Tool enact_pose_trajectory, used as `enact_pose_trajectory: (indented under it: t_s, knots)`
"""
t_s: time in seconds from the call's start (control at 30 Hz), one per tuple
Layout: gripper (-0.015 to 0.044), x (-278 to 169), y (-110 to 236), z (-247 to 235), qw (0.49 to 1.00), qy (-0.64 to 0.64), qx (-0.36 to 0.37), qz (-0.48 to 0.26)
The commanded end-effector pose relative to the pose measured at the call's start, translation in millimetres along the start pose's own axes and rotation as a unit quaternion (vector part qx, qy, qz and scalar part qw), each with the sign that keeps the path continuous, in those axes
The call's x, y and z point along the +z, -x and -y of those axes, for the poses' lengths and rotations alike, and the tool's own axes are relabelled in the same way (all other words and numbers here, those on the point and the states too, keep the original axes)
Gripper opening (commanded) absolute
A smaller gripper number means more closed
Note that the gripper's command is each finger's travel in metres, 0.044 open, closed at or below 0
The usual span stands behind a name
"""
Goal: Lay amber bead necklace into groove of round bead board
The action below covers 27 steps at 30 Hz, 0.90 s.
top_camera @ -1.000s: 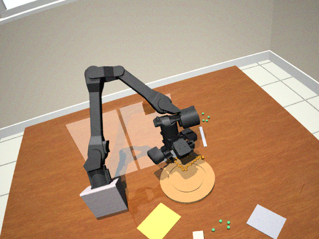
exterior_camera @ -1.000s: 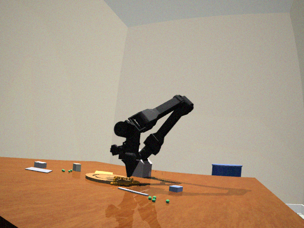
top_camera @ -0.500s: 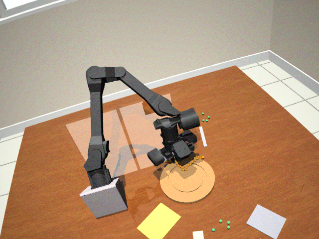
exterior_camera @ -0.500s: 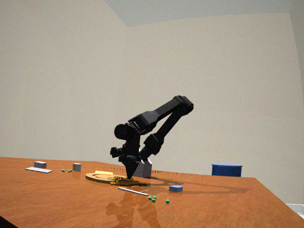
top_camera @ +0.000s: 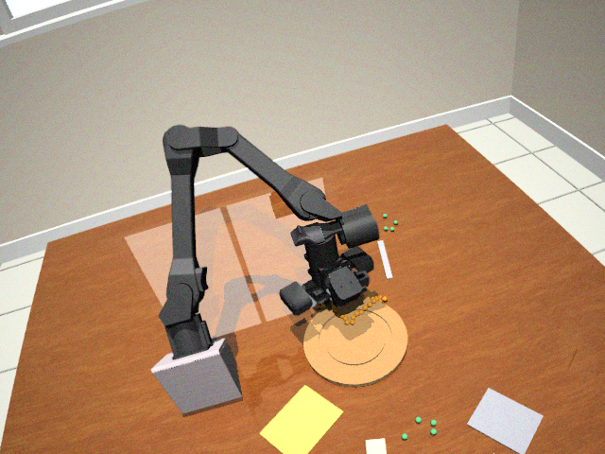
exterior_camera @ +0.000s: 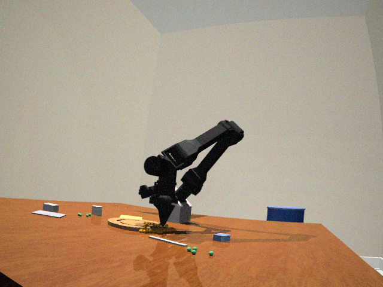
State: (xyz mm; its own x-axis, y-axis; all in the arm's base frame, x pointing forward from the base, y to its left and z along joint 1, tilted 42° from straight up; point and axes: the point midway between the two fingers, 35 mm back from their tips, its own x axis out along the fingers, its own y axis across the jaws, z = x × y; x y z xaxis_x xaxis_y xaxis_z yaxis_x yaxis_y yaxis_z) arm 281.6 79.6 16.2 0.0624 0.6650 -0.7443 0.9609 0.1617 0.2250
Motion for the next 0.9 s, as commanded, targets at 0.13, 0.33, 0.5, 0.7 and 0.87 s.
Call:
enact_pose_trajectory:
  t_s: [0.13,0.33,0.5,0.7,0.87]
  knots:
    - [0.0000,-0.1,0.1,-0.1,1.000,0.000,0.000,0.000]
    - [0.0000,-0.1,0.1,-0.1,1.000,0.000,0.000,0.000]
    - [0.0000,-0.1,0.1,-0.1,1.000,0.000,0.000,0.000]
    - [0.0000,0.0,7.8,0.0,1.000,0.000,0.000,-0.001]
    - [0.0000,-0.4,23.0,0.6,1.000,-0.002,-0.001,-0.002]
